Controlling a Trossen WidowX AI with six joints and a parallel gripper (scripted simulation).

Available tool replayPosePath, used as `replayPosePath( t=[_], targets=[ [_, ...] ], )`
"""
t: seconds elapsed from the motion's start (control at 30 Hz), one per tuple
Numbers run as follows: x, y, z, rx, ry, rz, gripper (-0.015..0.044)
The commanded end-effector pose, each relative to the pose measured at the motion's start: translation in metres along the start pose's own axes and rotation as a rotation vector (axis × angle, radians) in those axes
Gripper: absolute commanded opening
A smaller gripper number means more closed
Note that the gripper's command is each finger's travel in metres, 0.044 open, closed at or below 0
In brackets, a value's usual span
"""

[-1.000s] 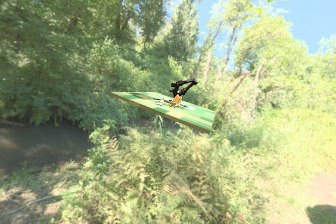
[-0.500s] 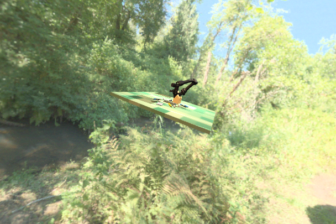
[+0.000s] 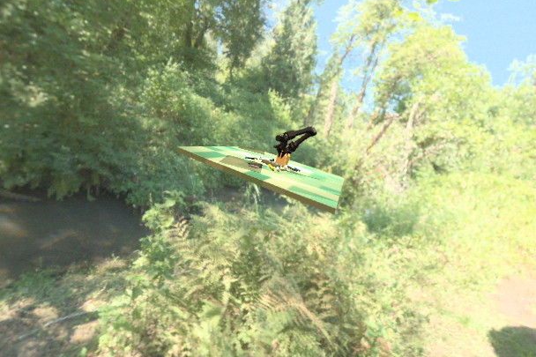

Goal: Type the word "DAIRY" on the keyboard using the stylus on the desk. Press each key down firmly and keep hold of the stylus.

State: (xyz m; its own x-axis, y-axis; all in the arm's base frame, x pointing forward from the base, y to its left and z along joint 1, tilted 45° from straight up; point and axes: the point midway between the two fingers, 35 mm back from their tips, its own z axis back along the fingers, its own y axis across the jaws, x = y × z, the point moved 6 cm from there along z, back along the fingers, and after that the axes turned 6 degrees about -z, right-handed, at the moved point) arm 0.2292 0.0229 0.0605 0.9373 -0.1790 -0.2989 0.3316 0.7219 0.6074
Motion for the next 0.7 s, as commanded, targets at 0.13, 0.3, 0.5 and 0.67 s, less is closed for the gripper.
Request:
replayPosePath(
  t=[0.13, 0.3, 0.5, 0.67],
  targets=[
    [-0.043, 0.051, -0.018, -0.164, 0.03, -0.497, 0.015],
    [-0.075, 0.074, -0.027, -0.259, -0.009, -0.807, 0.015],
    [-0.114, 0.091, -0.034, -0.337, -0.095, -1.133, 0.015],
    [-0.139, 0.098, -0.037, -0.366, -0.158, -1.31, 0.015]
  ],
)
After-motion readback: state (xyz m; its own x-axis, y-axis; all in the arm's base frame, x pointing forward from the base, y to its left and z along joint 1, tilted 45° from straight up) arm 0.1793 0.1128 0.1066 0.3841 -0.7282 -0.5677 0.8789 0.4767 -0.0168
